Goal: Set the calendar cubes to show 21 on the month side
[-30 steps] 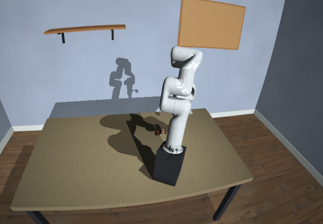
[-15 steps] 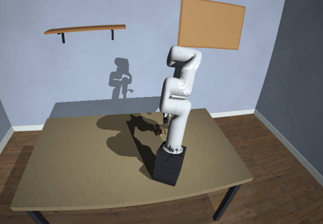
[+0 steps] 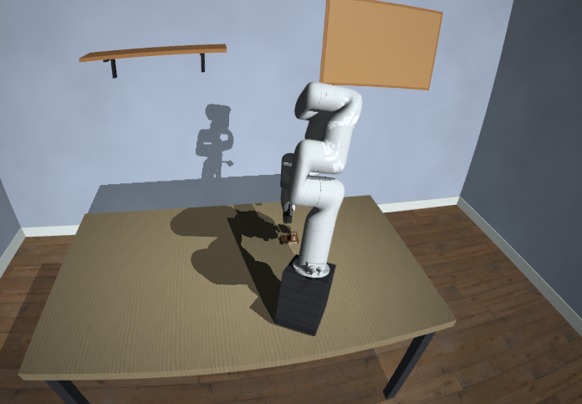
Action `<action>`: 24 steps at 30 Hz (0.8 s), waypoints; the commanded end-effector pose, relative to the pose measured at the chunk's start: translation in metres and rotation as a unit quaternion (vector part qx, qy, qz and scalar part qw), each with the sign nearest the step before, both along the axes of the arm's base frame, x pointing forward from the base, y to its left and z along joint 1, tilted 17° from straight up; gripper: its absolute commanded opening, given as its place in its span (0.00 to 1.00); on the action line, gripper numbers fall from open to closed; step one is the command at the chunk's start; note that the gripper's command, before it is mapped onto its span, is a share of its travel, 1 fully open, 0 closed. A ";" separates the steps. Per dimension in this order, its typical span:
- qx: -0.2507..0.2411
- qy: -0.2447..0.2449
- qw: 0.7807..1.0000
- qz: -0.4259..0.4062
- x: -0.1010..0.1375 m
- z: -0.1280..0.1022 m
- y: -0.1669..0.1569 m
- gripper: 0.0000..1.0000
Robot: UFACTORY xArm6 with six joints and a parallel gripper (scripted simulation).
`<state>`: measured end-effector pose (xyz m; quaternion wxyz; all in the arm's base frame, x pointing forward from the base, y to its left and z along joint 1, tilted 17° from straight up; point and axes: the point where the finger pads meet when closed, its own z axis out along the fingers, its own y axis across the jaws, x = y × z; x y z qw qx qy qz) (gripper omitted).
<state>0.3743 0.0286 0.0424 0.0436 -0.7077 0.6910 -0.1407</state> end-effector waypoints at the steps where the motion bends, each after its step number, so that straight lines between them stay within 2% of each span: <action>1: 0.000 -0.002 1.000 0.000 0.001 0.001 0.001 0.29; 15: -0.001 -0.002 1.000 0.000 0.006 -0.016 -0.002 0.29; 24: 0.000 -0.002 1.000 0.000 0.013 -0.043 -0.005 0.29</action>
